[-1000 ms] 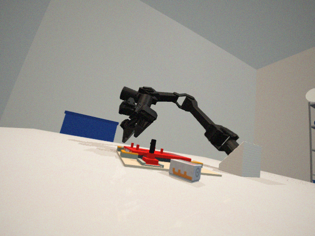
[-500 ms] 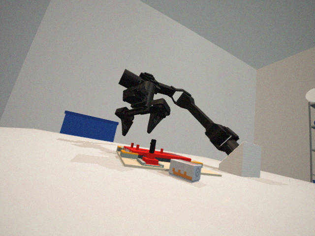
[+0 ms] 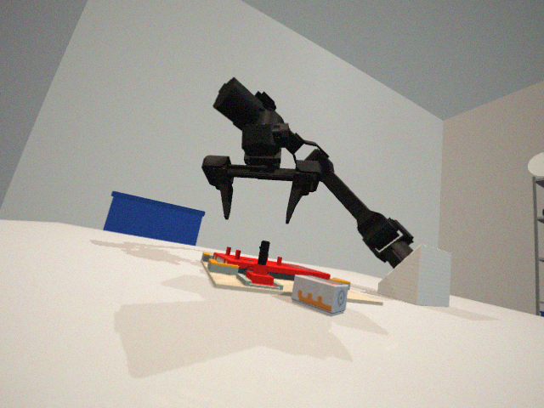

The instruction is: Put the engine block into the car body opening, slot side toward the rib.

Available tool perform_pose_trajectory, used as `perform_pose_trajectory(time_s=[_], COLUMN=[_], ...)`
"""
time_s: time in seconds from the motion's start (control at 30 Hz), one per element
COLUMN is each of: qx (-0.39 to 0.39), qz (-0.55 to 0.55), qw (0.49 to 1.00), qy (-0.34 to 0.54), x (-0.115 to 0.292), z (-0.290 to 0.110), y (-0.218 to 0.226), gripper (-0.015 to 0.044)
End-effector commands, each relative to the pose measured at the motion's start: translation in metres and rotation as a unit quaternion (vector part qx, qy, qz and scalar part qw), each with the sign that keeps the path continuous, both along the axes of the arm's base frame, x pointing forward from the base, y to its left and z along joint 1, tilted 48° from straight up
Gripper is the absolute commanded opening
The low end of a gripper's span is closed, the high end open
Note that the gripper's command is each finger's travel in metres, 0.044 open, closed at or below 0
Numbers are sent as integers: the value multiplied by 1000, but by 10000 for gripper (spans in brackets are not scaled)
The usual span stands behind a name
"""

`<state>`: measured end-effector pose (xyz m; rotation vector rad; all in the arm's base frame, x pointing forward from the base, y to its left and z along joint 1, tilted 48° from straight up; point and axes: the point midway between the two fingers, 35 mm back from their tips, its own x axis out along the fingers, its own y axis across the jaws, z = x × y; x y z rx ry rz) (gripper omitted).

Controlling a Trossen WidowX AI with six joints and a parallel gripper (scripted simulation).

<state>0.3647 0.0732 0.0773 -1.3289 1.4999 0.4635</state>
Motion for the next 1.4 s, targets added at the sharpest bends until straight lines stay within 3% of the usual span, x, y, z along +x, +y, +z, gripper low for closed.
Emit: perform_pose_trajectory(time_s=[0.0,0.47,0.93,1.07,1.23,1.37], qx=[-20,-100,-184,-185,-185,-186], qz=[39,198,328,329,329,329], qw=[999,962,886,884,884,884], qy=[29,160,274,275,274,275], x=[-3,-29,-57,-57,-47,-46], z=[-5,-36,-59,-61,-101,-107], y=[13,66,107,106,64,57], gripper=[440,440,440,440,440,440])
